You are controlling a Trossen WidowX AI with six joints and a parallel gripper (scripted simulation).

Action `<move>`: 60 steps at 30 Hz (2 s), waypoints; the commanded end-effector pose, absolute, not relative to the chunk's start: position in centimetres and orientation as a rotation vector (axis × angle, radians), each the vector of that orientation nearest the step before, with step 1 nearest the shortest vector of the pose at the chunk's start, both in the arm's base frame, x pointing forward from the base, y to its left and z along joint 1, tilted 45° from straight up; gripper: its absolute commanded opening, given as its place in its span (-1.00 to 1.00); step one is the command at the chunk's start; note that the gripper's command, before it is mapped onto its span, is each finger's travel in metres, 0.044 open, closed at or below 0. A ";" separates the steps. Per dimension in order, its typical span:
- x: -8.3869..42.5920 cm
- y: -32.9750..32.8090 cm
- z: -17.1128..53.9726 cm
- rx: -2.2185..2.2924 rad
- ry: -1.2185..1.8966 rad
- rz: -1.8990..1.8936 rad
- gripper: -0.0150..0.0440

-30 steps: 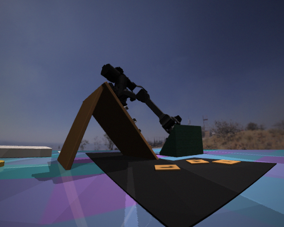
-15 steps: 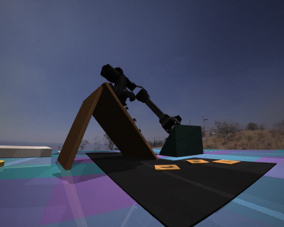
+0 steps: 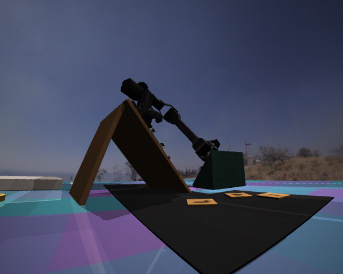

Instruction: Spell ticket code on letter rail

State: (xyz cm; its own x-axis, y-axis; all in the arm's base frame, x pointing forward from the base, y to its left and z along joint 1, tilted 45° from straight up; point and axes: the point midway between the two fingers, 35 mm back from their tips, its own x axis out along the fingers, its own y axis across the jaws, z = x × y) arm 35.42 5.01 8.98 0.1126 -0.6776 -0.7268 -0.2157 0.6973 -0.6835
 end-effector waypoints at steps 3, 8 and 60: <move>35.5 4.8 9.2 -0.792 1.457 -0.396 -0.49; 35.5 4.6 9.3 -0.792 1.457 -0.396 -0.49; 26.4 13.9 20.3 -1.836 1.058 1.041 1.00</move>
State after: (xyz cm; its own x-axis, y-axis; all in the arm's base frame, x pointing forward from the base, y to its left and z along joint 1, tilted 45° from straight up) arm 29.73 11.47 17.08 0.2675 -0.4451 -0.8546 -0.9064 0.1847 -0.3799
